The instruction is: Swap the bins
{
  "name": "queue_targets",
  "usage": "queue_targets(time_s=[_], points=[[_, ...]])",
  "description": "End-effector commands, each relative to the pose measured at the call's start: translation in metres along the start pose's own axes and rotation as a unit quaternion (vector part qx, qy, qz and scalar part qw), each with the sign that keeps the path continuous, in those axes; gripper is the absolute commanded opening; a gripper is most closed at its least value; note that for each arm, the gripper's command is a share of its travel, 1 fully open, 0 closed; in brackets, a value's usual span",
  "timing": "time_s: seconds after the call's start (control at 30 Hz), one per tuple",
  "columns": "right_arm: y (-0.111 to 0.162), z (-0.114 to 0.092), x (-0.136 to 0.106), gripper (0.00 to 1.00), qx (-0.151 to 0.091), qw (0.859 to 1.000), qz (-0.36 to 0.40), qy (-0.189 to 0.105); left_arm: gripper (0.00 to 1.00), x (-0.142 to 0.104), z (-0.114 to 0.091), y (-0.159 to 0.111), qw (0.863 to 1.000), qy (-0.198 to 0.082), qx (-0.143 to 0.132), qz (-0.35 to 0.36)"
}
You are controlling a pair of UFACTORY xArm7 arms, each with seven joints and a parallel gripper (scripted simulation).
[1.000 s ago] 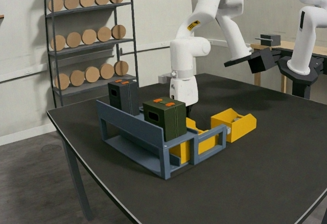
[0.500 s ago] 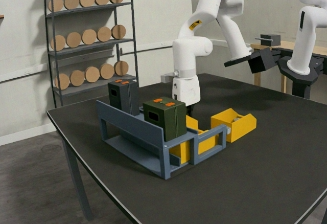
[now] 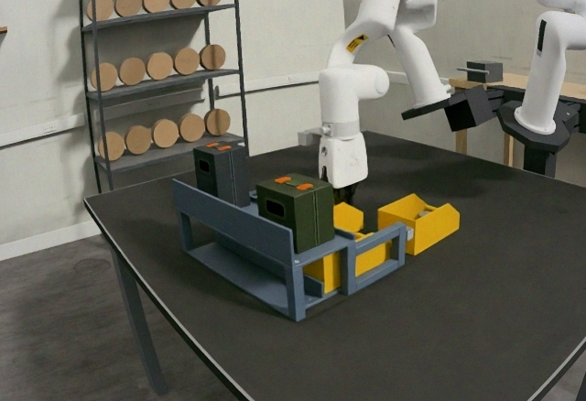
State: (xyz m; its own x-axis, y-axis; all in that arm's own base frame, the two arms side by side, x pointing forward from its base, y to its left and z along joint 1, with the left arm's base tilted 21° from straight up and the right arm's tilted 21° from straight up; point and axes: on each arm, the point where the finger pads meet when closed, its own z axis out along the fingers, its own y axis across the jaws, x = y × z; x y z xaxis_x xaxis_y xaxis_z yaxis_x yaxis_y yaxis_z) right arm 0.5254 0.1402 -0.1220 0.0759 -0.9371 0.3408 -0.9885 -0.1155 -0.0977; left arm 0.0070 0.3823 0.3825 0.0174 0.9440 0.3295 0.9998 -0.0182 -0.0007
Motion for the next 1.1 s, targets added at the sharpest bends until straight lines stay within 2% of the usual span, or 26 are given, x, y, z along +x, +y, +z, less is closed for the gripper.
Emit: queue_targets(time_s=[0.0,0.8,1.07], points=[[0.012,-0.002,-0.001,0.0,0.003,1.0,0.0,-0.002,1.0,0.001,-0.002,0.0,1.0,0.002,0.0,0.0],[0.079,-0.002,-0.001,0.0,0.003,1.0,0.0,-0.002,1.0,0.001,-0.002,0.0,1.0,0.002,0.0,0.0],[0.094,-0.002,-0.001,0.0,0.003,1.0,0.0,-0.002,1.0,0.001,-0.002,0.0,1.0,0.002,0.0,0.0]])
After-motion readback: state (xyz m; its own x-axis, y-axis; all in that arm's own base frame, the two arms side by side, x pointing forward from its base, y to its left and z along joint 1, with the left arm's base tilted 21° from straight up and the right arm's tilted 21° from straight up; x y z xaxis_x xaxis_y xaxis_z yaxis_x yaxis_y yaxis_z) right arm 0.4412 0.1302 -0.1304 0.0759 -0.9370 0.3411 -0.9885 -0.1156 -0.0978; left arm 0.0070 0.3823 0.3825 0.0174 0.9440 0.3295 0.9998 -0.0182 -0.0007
